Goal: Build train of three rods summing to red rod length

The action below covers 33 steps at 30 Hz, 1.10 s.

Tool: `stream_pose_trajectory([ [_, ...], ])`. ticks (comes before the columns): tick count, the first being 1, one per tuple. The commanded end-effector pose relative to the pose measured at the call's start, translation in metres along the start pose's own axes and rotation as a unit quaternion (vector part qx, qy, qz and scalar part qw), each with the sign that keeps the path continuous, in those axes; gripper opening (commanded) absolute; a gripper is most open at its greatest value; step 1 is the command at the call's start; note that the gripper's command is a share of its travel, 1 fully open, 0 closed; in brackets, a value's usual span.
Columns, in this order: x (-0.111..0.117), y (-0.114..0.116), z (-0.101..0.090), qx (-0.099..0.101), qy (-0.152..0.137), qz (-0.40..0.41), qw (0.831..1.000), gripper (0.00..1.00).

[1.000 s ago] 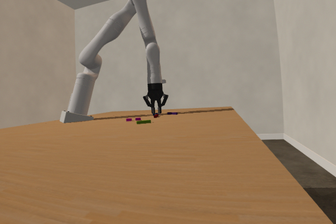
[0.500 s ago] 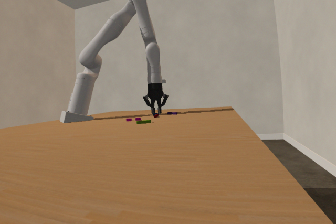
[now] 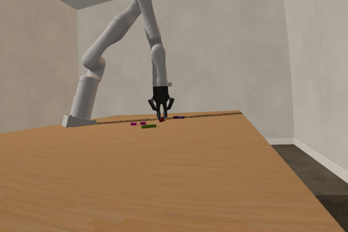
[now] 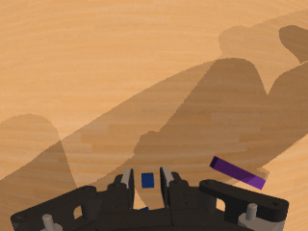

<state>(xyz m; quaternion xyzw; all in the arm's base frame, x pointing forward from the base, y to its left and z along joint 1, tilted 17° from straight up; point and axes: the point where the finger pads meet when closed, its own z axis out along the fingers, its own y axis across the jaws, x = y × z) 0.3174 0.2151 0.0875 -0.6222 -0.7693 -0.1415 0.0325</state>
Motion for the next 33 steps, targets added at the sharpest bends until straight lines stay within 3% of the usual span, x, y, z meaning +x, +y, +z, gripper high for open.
stream_pose_trajectory([
  [1,0.0001,0.0004,-0.0004,-0.001,0.0,0.0,1.0,0.24],
  [2,0.0001,0.0004,-0.0004,-0.001,0.0,0.0,1.0,0.24],
  [3,0.0001,0.0004,-0.0004,-0.001,0.0,0.0,1.0,0.05],
  [33,0.0001,0.0004,-0.0004,-0.001,0.0,0.0,1.0,0.05],
])
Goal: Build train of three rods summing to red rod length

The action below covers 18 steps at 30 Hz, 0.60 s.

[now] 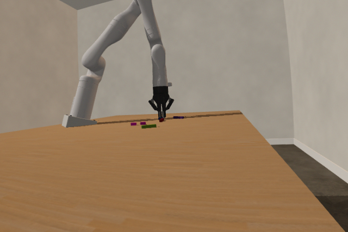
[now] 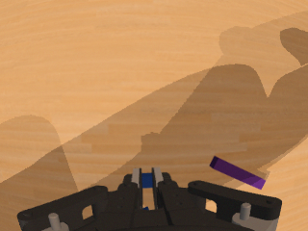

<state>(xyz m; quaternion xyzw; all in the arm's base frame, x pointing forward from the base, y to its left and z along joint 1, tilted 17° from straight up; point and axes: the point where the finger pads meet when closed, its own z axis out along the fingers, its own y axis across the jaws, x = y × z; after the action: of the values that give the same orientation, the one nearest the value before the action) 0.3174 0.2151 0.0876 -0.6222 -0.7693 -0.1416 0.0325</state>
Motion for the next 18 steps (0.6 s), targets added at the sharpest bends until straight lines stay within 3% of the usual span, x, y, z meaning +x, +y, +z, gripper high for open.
stream_pose_trajectory([
  [1,0.0,0.0,0.0,-0.001,0.0,0.0,1.0,0.05],
  [10,0.0,0.0,-0.009,-0.001,0.0,0.0,1.0,0.05],
  [18,0.0,0.0,-0.051,-0.001,0.0,0.0,1.0,0.05],
])
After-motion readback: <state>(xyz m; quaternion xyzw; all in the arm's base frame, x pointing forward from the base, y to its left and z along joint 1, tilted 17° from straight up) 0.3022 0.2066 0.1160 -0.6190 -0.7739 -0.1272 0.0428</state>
